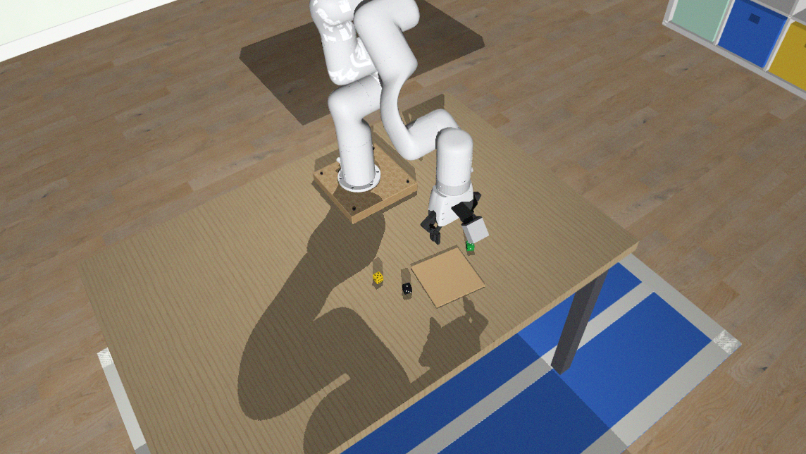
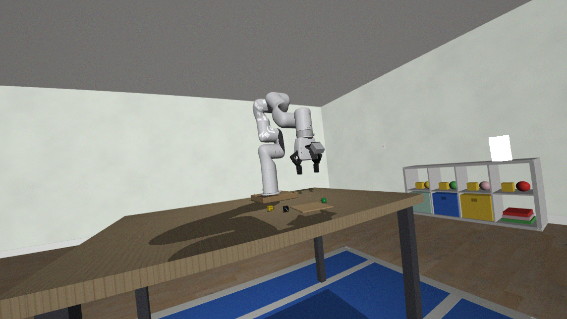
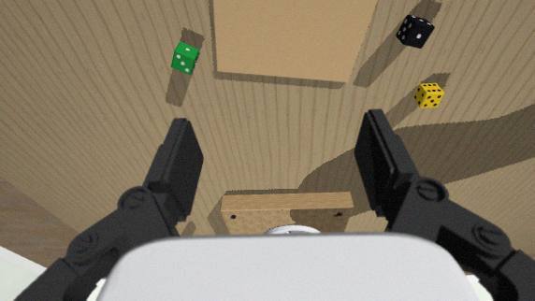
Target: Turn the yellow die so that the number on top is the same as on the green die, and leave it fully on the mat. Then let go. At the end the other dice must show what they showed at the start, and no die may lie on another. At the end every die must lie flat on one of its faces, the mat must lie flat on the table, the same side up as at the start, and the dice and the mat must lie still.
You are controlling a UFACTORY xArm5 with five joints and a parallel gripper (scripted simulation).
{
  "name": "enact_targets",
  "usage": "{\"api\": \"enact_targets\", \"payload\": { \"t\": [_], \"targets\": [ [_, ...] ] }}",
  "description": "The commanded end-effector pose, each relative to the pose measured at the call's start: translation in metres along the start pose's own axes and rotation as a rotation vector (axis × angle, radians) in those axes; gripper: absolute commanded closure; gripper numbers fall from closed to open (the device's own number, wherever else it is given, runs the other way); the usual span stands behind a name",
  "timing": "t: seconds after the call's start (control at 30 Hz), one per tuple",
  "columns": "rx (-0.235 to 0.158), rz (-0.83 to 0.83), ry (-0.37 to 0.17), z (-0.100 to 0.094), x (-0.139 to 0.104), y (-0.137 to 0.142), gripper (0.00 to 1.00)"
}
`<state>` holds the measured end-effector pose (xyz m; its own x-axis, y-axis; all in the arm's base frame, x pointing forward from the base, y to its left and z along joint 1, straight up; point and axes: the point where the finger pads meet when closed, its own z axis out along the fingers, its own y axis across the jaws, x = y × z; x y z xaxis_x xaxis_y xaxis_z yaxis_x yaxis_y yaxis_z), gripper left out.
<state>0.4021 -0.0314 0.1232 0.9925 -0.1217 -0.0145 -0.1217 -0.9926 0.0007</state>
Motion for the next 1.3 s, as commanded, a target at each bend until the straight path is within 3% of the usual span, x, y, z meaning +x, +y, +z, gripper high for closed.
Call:
{"api": "enact_targets", "payload": {
  "t": [0.0,0.1,0.13,0.2,0.23,0.37,0.43,0.53,1.27],
  "targets": [
    [0.001,-0.008,0.009,-0.001,-0.018,0.067,0.00],
    [0.001,-0.008,0.009,0.000,-0.020,0.072,0.00],
    [0.002,-0.010,0.009,0.001,-0.034,0.100,0.00],
    [0.002,-0.010,0.009,0.001,-0.034,0.100,0.00],
    [0.002,-0.011,0.009,0.002,-0.048,0.124,0.00],
    [0.002,-0.011,0.009,0.002,-0.048,0.124,0.00],
    [0.003,-0.013,0.010,0.005,-0.070,0.155,0.00],
    [0.003,-0.014,0.010,0.006,-0.079,0.166,0.00],
    [0.003,0.005,0.010,0.006,-0.080,0.166,0.00]
  ]
}}
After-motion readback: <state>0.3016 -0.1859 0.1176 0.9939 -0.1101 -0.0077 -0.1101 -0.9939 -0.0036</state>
